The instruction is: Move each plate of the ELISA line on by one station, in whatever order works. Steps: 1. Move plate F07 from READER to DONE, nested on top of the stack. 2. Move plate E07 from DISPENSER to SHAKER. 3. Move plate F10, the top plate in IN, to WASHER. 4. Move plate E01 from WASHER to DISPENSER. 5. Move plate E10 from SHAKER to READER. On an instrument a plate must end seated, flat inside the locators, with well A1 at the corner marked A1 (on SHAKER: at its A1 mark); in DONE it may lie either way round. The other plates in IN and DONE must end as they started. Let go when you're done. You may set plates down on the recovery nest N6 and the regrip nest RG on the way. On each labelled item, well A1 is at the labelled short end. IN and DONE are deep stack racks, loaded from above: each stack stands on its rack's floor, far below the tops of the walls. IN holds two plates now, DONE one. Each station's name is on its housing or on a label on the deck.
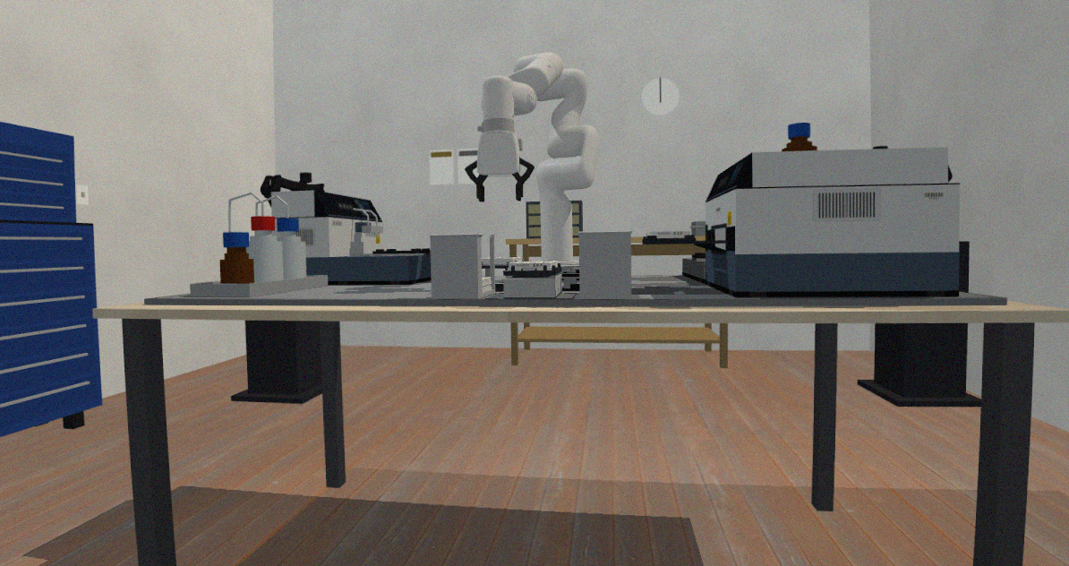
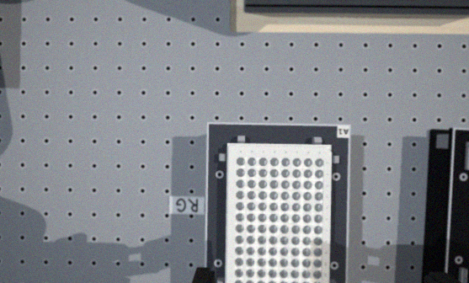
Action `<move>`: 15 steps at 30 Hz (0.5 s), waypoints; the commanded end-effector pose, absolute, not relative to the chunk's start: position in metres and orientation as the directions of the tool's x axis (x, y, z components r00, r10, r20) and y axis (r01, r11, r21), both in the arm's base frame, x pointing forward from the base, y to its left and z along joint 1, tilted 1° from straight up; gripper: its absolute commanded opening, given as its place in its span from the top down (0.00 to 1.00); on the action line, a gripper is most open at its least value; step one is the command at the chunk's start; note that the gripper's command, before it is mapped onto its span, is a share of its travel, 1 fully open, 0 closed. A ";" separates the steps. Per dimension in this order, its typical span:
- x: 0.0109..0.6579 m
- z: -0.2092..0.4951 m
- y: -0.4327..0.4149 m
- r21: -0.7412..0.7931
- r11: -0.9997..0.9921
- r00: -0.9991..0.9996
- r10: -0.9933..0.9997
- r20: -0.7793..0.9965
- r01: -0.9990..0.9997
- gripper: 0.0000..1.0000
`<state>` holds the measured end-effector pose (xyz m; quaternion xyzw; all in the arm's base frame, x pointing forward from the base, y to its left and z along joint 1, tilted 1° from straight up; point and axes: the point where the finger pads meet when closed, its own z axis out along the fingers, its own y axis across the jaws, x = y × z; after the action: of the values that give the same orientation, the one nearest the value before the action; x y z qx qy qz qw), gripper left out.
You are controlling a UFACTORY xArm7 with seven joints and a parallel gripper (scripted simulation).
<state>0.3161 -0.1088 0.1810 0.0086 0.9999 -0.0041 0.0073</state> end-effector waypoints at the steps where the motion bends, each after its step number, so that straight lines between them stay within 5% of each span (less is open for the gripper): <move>1: 0.318 0.183 -0.109 -0.010 1.000 -1.000 0.017 -0.020 0.017 0.00; 15: 0.318 0.172 -0.109 -0.010 1.000 -1.000 0.017 -0.020 0.017 0.00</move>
<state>0.3161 -0.1088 0.1724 0.0086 0.9999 -0.0041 0.0071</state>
